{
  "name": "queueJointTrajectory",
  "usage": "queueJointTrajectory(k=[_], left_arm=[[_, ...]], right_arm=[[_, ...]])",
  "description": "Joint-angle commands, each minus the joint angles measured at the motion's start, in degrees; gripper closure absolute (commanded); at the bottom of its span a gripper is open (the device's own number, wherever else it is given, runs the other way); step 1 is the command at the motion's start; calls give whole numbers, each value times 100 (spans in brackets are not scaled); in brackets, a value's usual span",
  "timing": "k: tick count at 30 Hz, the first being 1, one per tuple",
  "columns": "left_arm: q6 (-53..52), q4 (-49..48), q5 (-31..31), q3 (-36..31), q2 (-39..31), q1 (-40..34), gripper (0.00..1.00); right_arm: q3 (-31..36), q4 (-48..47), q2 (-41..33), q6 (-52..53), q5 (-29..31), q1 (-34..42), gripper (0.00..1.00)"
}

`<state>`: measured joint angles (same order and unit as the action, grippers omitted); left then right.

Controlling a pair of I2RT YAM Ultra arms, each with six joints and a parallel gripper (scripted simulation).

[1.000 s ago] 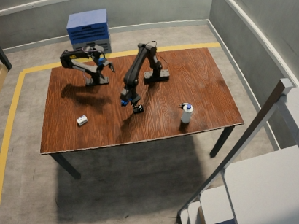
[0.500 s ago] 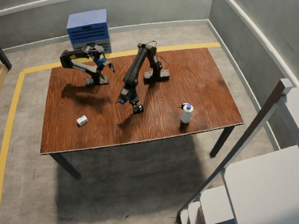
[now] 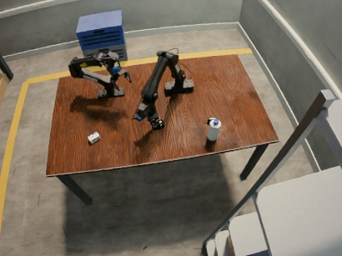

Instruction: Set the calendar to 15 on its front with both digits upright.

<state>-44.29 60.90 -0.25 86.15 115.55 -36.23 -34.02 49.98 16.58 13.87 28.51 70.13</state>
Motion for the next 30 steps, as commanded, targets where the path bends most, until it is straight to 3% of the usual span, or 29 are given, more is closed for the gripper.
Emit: queueJointTrajectory(k=[1, 14, 20, 30], left_arm=[[-32, -290, -25, -163, 32, -50, 74], [-79, -429, -13, -200, 58, -57, 74], [-143, -565, 17, -649, -95, 153, 74], [-149, -573, 17, -597, -106, 122, 74]], right_arm=[[12, 12, -55, 12, 63, 29, 0], [12, 12, -55, 12, 63, 29, 0], [12, 12, -55, 12, 63, 29, 0], [12, 12, -55, 12, 63, 29, 0]])
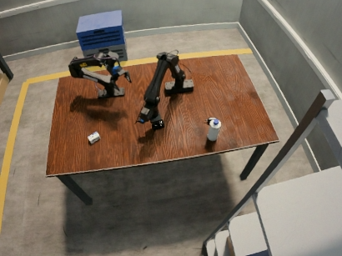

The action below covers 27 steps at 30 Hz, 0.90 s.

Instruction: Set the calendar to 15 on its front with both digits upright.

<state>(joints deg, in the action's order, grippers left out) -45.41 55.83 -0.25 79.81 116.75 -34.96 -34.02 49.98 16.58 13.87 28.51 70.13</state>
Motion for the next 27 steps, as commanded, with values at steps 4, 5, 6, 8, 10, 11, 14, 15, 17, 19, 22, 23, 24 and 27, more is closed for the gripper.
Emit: queueJointTrajectory(k=[4, 5, 6, 8, 10, 11, 14, 15, 17, 19, 22, 23, 24, 27], left_arm=[[-129, -145, 35, -60, -338, 14, 74], [-86, -143, 36, -68, -359, 21, 74], [-86, -143, 36, -68, -359, 21, 74], [-86, -142, 36, -67, -360, 21, 74], [-86, -142, 37, -66, -360, 21, 74], [-86, -142, 37, -66, -360, 21, 74], [-86, -142, 37, -66, -360, 21, 74], [-86, -142, 37, -66, -360, 21, 74], [-57, -79, 2, 25, -211, 6, 74], [-45, -190, 3, -49, -193, 14, 74], [-44, -314, 4, -122, -169, 24, 74], [-43, -363, 4, -159, -138, 27, 74], [-42, -414, 5, -198, -117, 29, 74], [-39, -540, 6, -275, -37, 39, 74]], right_arm=[[12, 12, -55, 12, 63, 29, 0], [12, 12, -55, 12, 63, 29, 0], [12, 12, -55, 12, 63, 29, 0], [12, 12, -55, 12, 63, 29, 0], [12, 12, -55, 12, 63, 29, 0], [12, 12, -55, 12, 63, 29, 0], [12, 12, -55, 12, 63, 29, 0], [12, 12, -55, 12, 63, 29, 0], [12, 12, -55, 12, 63, 29, 0], [12, 12, -55, 12, 63, 29, 0], [12, 12, -55, 12, 63, 29, 0], [12, 12, -55, 12, 63, 29, 0], [12, 12, -55, 12, 63, 29, 0], [12, 12, -55, 12, 63, 29, 0]])
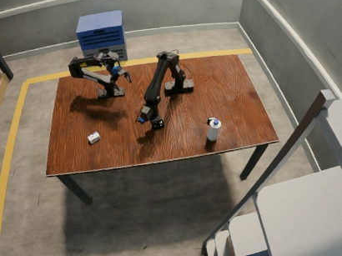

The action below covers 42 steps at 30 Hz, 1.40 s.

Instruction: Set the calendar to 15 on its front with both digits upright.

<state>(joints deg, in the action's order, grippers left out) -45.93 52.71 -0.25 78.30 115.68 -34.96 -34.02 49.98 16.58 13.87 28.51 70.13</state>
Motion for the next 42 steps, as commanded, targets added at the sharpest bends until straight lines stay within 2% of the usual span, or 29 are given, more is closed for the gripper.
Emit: queueJointTrajectory(k=[1, 10, 14, 26, 28, 29, 42], left_arm=[[14, -227, 6, -124, 70, 39, 74], [26, -415, 54, -295, 222, 36, 74], [39, 54, 61, 141, 165, 7, 74], [33, 57, 61, 145, 168, 7, 74], [33, 57, 61, 145, 168, 7, 51], [32, 58, 61, 145, 168, 7, 44], [114, 121, 73, 154, -196, -108, 44]], right_arm=[[12, 12, -55, 12, 63, 29, 0], [12, 12, -55, 12, 63, 29, 0], [12, 12, -55, 12, 63, 29, 0], [12, 12, -55, 12, 63, 29, 0], [12, 12, -55, 12, 63, 29, 0], [12, 12, -55, 12, 63, 29, 0], [12, 12, -55, 12, 63, 29, 0]])
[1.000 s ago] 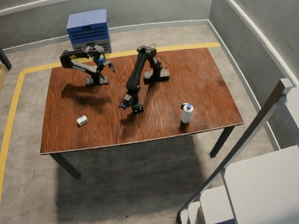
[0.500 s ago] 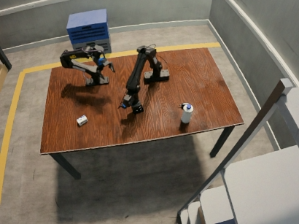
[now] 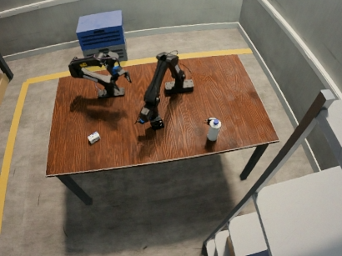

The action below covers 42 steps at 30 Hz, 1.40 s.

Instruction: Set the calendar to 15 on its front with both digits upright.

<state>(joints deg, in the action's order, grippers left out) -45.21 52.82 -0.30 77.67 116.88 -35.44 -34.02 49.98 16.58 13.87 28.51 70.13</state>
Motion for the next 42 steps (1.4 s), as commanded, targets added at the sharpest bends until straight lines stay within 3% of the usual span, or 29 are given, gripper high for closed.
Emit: queueJointTrajectory(k=[1, 6, 7, 11, 19, 28, 30, 31, 32, 42], left_arm=[[34, 159, 76, 245, -339, -61, 44], [27, 362, 74, 355, -435, -35, 44], [-10, 384, 72, 391, -369, -7, 36], [-57, 493, 69, 493, -432, 13, 36], [-76, 1657, 66, 1343, -655, 54, 36], [-78, 1652, 68, 1287, -486, 81, 36], [87, 1539, 93, 1275, -575, 75, 13], [210, 1334, 128, 1234, -616, 96, 2], [313, 1232, 151, 1125, -656, 107, 0], [1943, -236, 295, -595, -2143, 366, 0]], right_arm=[[12, 12, -55, 12, 63, 29, 0], [12, 12, -55, 12, 63, 29, 0], [12, 12, -55, 12, 63, 29, 0], [12, 12, -55, 12, 63, 29, 0], [12, 12, -55, 12, 63, 29, 0], [12, 12, -55, 12, 63, 29, 0], [12, 12, -55, 12, 63, 29, 0], [12, 12, -55, 12, 63, 29, 0], [12, 12, -55, 12, 63, 29, 0], [12, 12, -55, 12, 63, 29, 0]])
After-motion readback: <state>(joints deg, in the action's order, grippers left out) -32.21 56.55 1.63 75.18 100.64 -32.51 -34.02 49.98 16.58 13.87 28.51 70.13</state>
